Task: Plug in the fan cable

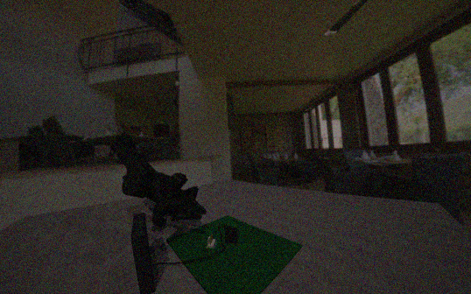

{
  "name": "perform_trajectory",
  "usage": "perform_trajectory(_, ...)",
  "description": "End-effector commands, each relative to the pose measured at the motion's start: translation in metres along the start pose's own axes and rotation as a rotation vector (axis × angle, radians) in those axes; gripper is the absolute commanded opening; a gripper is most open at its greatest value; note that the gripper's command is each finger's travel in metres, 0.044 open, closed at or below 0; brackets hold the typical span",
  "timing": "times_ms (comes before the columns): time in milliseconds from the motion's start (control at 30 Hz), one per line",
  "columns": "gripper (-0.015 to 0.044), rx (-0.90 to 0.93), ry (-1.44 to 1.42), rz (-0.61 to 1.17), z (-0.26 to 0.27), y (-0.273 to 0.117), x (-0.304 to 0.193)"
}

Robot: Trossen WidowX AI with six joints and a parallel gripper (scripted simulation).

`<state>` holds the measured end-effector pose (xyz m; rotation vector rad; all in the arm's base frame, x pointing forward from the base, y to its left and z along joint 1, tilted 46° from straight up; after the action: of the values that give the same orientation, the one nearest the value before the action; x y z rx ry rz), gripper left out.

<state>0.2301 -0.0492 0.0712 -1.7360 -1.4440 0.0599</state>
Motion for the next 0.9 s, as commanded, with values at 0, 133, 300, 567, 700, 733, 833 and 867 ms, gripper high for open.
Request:
perform_trajectory(0, 0.0140, -0.002, -0.003, -0.002, 0.004, -0.013, 0.002)
perform_trajectory(133, 0.0140, -0.002, -0.003, -0.002, 0.009, -0.024, 0.003)
perform_trajectory(300, 0.0245, 0.046, 0.044, 0.035, 0.010, -0.024, 0.005)
perform_trajectory(567, 0.0440, 0.184, 0.170, 0.179, 0.012, -0.019, 0.008)
perform_trajectory(700, 0.0440, 0.241, 0.218, 0.263, 0.013, -0.017, 0.010)
perform_trajectory(733, 0.0440, 0.254, 0.228, 0.285, 0.013, -0.017, 0.011)
perform_trajectory(833, 0.0440, 0.289, 0.254, 0.353, 0.014, -0.016, 0.013)
perform_trajectory(867, 0.0440, 0.299, 0.261, 0.376, 0.014, -0.015, 0.013)
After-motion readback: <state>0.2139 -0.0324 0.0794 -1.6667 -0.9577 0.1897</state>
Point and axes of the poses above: the point midway between the two fingers, 35 mm back from their tips, its own y axis out along the fingers, its own z axis across the jaws, x = y × z, the point moved 2 cm from there along -y, back along the fingers, and after that the axes turned 5 degrees about -y, right-handed, at the moved point
